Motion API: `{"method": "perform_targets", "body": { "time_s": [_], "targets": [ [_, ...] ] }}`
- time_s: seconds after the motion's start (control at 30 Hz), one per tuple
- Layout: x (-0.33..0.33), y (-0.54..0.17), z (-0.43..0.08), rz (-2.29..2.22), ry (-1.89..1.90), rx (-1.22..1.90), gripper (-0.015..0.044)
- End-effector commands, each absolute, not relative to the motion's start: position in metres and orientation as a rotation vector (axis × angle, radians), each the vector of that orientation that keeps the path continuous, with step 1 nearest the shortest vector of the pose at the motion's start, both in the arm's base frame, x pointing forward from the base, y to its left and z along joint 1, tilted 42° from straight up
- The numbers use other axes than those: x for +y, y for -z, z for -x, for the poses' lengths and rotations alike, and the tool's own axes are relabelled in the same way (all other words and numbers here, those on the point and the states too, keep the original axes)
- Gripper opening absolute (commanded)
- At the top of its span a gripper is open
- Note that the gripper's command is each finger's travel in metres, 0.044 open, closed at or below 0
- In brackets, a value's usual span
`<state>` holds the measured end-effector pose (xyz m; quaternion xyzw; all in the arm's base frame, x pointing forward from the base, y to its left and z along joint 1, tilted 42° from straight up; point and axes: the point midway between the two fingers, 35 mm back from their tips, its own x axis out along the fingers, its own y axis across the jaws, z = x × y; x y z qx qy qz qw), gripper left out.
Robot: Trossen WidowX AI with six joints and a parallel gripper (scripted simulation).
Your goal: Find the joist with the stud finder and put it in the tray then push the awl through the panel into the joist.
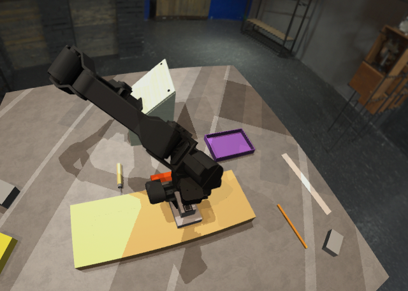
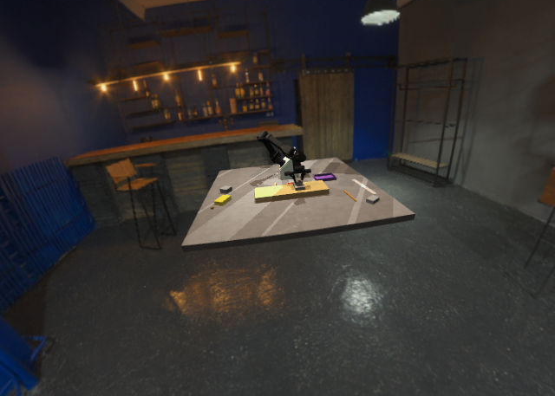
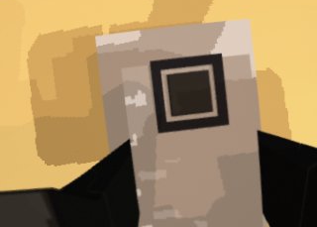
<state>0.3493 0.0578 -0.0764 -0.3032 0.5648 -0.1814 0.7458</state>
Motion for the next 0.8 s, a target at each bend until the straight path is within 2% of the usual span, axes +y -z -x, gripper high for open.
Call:
{"method": "perform_targets", "body": {
  "time_s": [0.0, 0.77],
  "targets": [
    [0.051, 0.072, -0.350, 0.666, 0.404, 1.235, 0.0000],
    [0.027, 0.051, -0.352, 0.668, 0.405, 1.235, 0.0000]
  ]
}}
